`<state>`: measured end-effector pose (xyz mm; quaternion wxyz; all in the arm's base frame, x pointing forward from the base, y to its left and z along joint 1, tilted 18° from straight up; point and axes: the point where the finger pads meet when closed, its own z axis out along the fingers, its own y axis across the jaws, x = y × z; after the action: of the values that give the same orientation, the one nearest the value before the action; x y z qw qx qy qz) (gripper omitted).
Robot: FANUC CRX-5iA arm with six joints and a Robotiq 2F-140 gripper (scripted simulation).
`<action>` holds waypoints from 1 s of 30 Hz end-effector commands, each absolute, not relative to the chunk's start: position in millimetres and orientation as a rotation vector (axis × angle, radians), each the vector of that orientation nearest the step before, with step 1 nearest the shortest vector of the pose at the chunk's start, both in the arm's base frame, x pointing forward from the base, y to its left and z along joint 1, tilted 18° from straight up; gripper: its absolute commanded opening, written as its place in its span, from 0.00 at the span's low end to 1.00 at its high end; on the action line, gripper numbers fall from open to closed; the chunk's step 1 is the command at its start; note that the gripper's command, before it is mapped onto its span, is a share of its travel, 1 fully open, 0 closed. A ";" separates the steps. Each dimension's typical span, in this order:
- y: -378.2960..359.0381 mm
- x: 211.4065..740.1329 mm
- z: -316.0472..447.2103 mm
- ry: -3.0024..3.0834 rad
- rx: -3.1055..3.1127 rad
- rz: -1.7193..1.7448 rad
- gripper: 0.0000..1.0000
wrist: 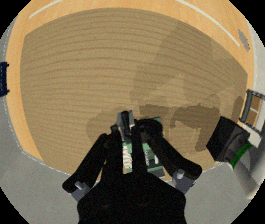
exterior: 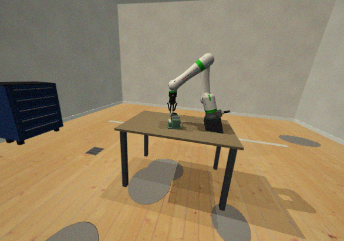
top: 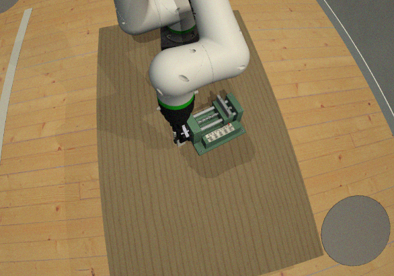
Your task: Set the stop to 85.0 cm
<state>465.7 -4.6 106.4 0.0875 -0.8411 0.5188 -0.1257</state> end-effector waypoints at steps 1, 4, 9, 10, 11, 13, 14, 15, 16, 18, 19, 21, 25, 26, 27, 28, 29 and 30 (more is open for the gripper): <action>-4.9 464.7 107.8 1.545 -2.505 -0.374 0.04; -5.3 463.5 109.6 1.545 -2.505 -0.374 0.04; -6.0 461.3 112.1 1.545 -2.505 -0.374 0.04; -6.2 460.8 112.5 1.545 -2.505 -0.374 0.04; -6.3 460.4 113.0 1.545 -2.505 -0.374 0.04; -6.6 459.6 113.9 1.545 -2.505 -0.374 0.04; -6.8 459.1 114.2 1.545 -2.505 -0.374 0.04; -6.8 459.1 114.2 1.545 -2.505 -0.374 0.04; -6.8 459.1 114.2 1.545 -2.505 -0.374 0.04; -7.1 458.2 114.9 1.545 -2.505 -0.374 0.04; -7.3 457.8 115.2 1.545 -2.505 -0.374 0.04; -7.6 457.0 115.9 1.545 -2.505 -0.374 0.04; -8.2 455.4 117.1 1.545 -2.505 -0.374 0.04; -8.4 454.9 117.3 1.545 -2.505 -0.374 0.04; -8.5 454.5 117.5 1.545 -2.505 -0.374 0.04; -8.7 454.1 117.7 1.545 -2.505 -0.374 0.04; -8.9 453.7 117.9 1.545 -2.505 -0.374 0.04; -9.0 453.3 118.1 1.545 -2.505 -0.374 0.04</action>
<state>454.1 -8.6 117.8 0.0875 -0.8411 0.5187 -0.1257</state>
